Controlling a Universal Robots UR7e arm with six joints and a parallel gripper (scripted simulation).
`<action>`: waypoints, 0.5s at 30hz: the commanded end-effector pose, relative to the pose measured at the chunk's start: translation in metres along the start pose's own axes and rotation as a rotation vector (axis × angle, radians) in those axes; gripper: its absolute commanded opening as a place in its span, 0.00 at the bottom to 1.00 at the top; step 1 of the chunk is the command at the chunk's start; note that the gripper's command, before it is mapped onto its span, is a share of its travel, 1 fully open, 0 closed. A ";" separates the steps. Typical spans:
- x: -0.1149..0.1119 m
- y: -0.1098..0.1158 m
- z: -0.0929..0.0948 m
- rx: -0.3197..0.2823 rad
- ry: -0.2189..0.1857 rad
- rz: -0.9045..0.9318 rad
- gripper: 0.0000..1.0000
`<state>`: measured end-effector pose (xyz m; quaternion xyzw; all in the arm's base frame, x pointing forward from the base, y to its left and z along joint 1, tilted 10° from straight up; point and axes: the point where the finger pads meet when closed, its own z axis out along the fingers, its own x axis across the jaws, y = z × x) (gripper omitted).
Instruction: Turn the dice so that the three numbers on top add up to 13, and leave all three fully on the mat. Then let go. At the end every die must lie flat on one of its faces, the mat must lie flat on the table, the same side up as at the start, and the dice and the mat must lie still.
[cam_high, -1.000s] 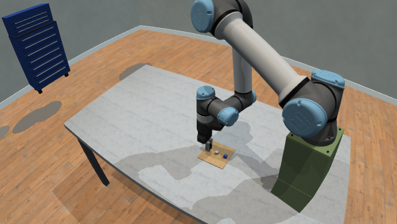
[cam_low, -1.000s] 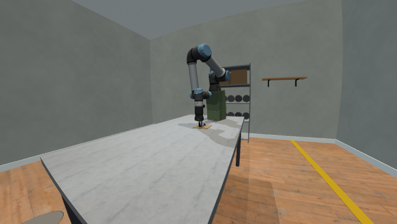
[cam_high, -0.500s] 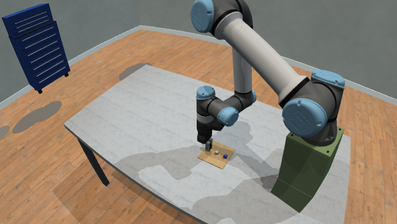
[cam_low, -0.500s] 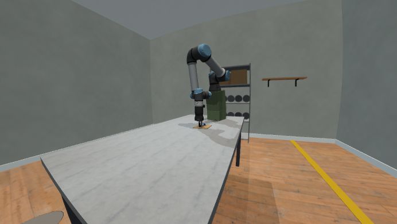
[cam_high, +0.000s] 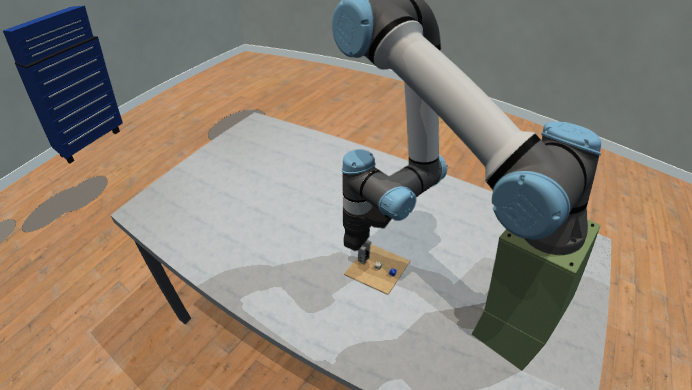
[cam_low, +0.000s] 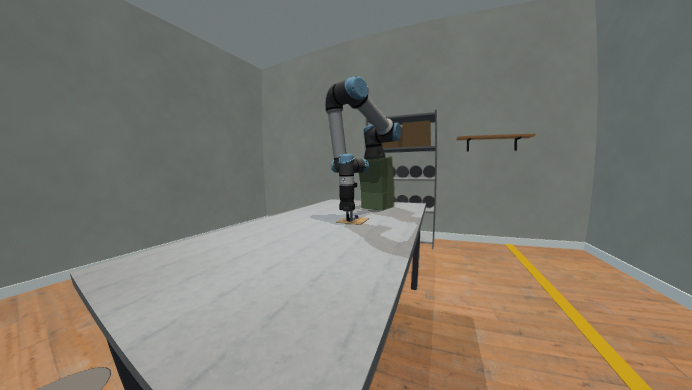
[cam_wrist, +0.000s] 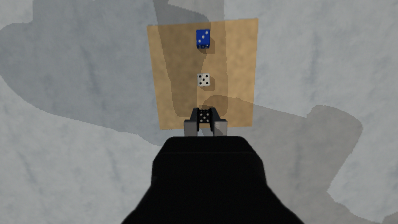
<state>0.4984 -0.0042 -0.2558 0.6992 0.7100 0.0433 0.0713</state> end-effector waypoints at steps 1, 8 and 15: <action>0.000 0.001 0.001 -0.001 0.000 0.000 0.34; 0.000 0.001 0.002 -0.001 0.000 0.000 0.34; 0.000 0.001 0.003 -0.001 0.000 0.000 0.34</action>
